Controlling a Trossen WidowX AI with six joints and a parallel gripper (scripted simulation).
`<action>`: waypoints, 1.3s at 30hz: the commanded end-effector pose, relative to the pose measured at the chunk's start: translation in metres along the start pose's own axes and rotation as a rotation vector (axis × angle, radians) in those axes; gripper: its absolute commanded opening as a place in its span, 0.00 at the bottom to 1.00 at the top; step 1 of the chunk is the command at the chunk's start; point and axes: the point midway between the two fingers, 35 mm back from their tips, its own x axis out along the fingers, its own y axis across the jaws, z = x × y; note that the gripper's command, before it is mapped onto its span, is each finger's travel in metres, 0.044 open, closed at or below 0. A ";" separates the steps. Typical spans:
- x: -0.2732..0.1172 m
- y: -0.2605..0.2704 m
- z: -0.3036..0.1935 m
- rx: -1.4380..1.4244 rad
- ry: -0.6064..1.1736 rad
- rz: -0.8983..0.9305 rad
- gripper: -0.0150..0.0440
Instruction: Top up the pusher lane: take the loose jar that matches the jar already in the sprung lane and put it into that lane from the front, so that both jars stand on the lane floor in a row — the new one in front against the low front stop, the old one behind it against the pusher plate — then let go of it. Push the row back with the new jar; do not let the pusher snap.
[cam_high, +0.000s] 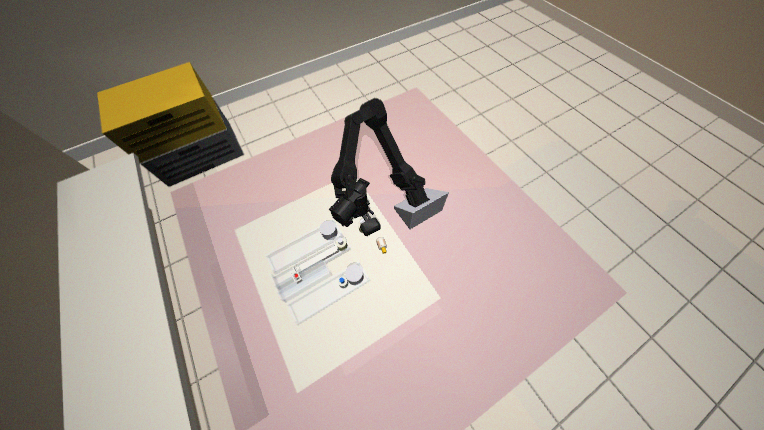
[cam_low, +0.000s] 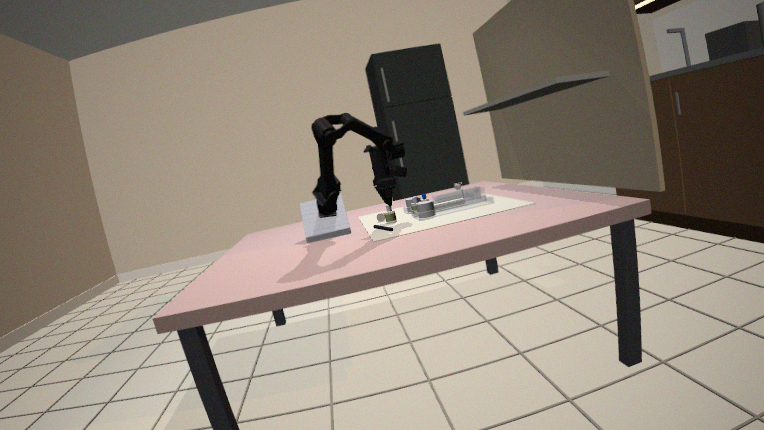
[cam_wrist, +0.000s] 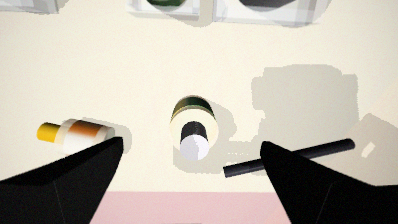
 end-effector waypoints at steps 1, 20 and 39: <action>0.007 0.000 -0.002 -0.011 0.005 -0.009 1.00; 0.036 -0.001 -0.002 -0.011 0.005 -0.010 1.00; 0.042 -0.001 -0.002 -0.011 0.005 -0.011 0.51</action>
